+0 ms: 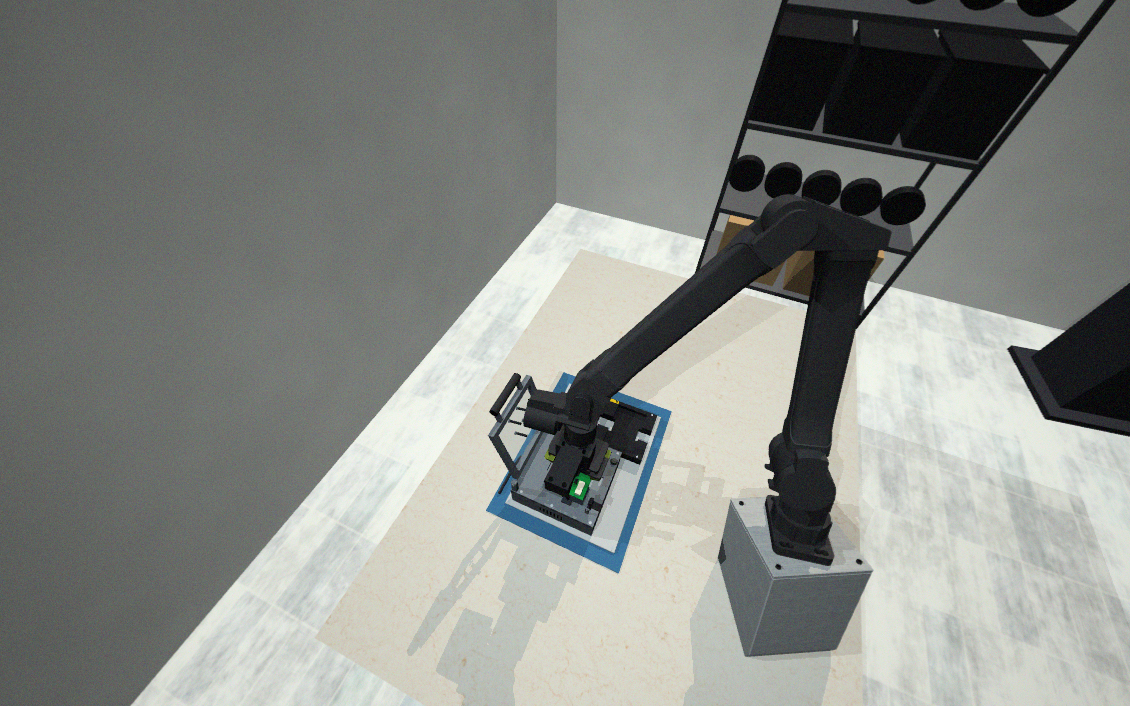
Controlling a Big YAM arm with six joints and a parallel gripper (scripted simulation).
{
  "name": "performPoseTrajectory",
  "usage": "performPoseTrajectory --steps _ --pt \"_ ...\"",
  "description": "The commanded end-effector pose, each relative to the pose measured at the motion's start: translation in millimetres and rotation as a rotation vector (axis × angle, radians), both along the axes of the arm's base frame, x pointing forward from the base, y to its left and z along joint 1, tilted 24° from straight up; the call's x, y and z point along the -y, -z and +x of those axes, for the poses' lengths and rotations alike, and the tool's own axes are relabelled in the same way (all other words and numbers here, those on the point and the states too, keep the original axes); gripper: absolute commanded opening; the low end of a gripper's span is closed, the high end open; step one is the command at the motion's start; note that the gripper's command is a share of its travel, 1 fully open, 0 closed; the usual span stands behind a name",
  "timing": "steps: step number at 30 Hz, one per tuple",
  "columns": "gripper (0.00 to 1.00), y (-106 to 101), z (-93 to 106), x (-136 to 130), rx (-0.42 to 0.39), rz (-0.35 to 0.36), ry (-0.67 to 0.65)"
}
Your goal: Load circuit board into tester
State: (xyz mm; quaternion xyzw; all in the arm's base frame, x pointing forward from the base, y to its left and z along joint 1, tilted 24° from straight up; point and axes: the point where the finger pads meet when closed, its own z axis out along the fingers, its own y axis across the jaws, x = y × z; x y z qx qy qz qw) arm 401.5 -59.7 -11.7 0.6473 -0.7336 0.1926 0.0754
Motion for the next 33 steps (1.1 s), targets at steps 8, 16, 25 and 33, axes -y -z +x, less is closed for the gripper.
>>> performPoseTrajectory --steps 8,16,25,33 --pt "0.72 -4.6 17.1 6.4 0.03 0.004 0.001" --pt "0.72 -4.8 17.5 6.4 0.031 0.004 0.001" --pt "0.72 -5.4 19.4 6.6 0.034 0.004 0.001" --pt "0.72 -5.7 20.0 6.6 0.035 0.004 0.001"
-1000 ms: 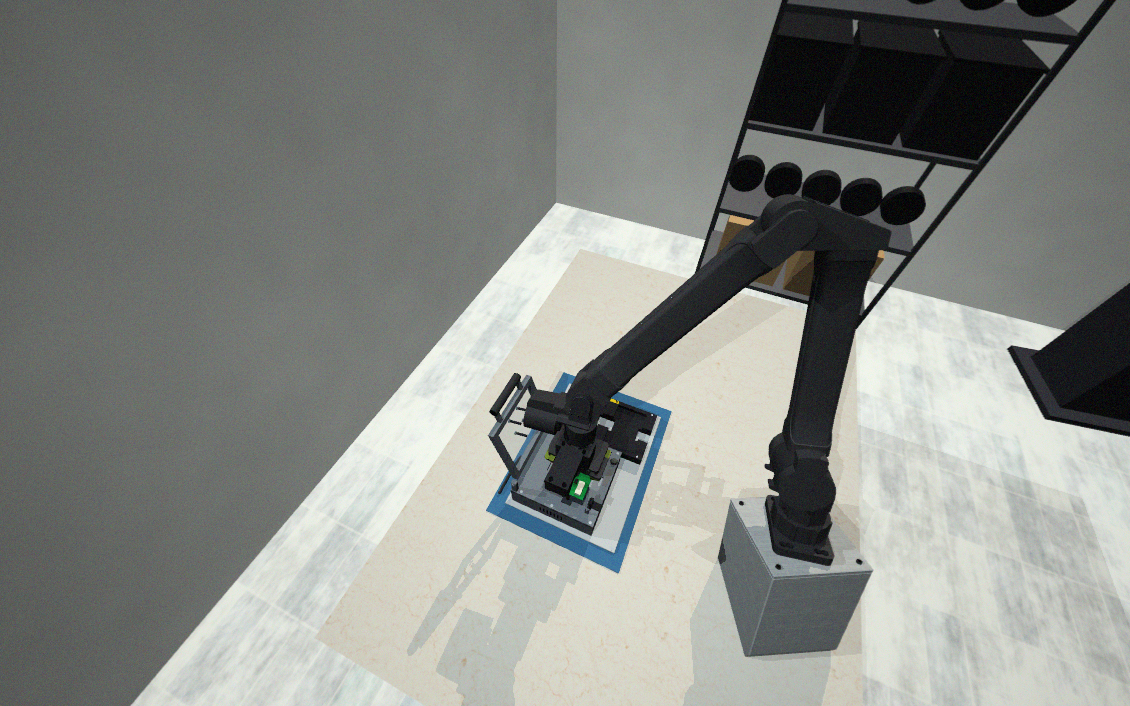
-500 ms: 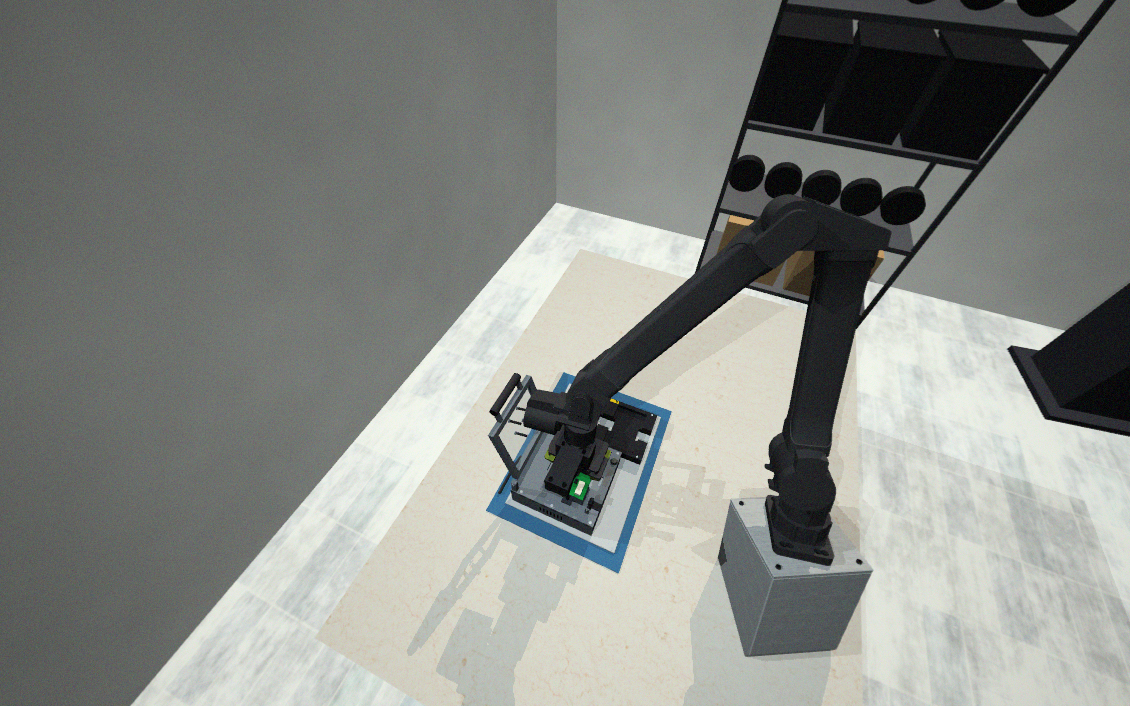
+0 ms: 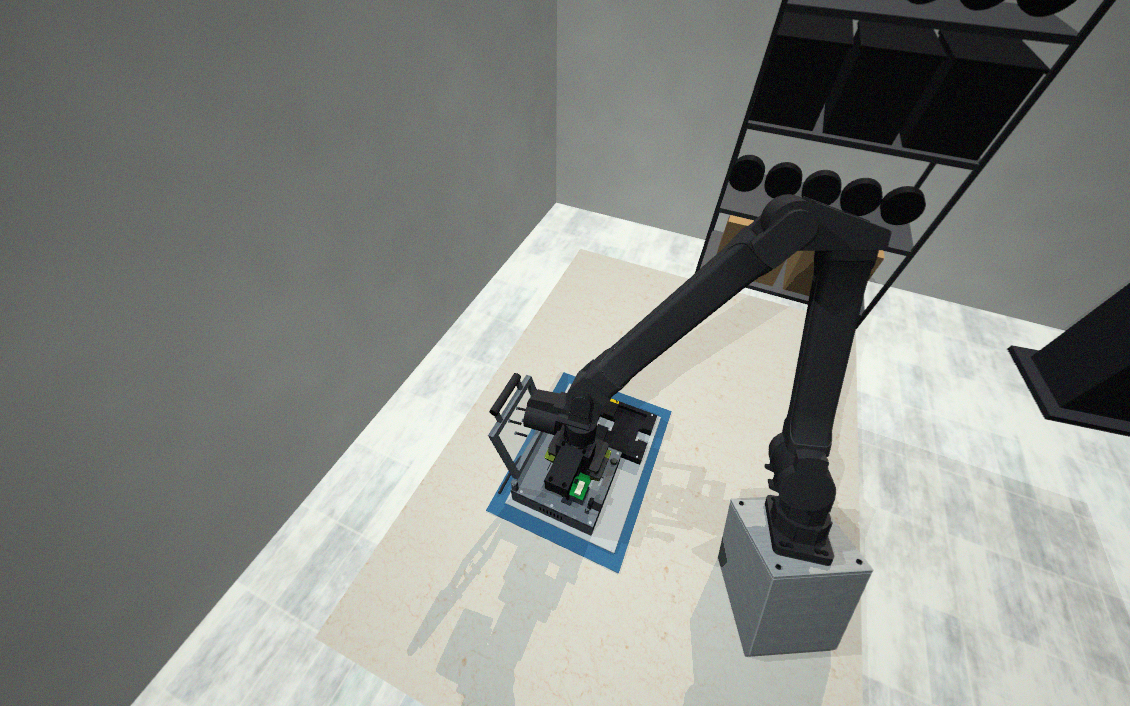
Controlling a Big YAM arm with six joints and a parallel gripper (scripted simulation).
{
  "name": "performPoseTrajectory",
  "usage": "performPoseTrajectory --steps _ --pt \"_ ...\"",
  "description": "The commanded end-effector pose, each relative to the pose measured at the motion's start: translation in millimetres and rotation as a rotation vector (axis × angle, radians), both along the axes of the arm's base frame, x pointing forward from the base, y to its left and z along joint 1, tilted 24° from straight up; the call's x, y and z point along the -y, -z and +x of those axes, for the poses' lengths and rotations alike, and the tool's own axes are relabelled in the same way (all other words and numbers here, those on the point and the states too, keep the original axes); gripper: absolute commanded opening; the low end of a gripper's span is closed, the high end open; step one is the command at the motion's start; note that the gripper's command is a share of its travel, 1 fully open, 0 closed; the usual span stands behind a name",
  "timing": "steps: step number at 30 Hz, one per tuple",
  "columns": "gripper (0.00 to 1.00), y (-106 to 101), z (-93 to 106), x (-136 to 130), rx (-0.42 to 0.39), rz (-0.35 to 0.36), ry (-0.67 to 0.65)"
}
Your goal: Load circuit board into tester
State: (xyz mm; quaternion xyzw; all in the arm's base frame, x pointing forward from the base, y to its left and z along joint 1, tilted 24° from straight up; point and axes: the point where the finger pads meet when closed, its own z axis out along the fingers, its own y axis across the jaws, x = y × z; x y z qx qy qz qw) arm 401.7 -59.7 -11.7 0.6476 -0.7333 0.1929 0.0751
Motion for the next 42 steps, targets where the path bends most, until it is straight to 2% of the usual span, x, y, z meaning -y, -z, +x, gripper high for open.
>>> performPoseTrajectory --steps 1,42 --pt "0.72 -5.8 19.8 6.6 0.035 0.004 0.002" --pt "0.72 -1.6 14.2 7.0 0.023 0.004 0.002"
